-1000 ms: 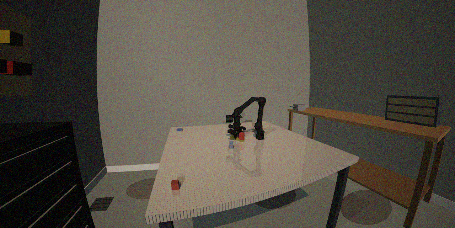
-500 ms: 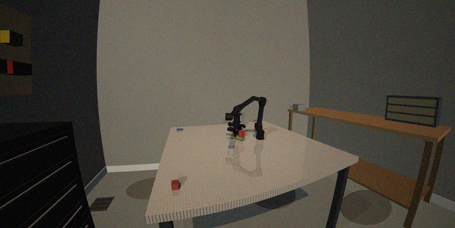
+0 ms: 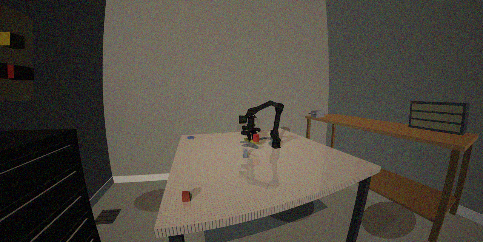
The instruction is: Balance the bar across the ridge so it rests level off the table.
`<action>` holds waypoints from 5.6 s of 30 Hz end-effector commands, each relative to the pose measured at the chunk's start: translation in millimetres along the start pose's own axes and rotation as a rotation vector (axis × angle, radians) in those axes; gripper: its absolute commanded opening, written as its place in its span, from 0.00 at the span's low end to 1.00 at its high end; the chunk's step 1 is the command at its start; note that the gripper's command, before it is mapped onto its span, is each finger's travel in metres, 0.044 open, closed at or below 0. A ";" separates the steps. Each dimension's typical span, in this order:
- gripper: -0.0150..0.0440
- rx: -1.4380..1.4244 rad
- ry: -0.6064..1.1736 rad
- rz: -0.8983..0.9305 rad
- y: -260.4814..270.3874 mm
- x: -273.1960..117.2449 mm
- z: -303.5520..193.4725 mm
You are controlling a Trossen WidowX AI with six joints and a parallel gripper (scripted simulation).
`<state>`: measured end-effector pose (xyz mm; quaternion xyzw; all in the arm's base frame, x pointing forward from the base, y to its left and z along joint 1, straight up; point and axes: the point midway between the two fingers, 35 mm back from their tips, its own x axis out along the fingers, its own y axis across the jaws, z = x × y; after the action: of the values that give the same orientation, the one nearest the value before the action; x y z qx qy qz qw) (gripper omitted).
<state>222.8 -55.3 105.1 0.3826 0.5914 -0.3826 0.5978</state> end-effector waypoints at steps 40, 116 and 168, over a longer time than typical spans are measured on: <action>0.25 0.325 -0.001 0.019 66.2 -60.4 -17.6; 0.25 0.736 0.011 0.023 140.3 -14.1 -77.4; 0.25 0.736 0.011 0.023 140.5 -9.8 -77.6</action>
<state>318.2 73.0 115.8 0.5789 0.4133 -0.5611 0.4233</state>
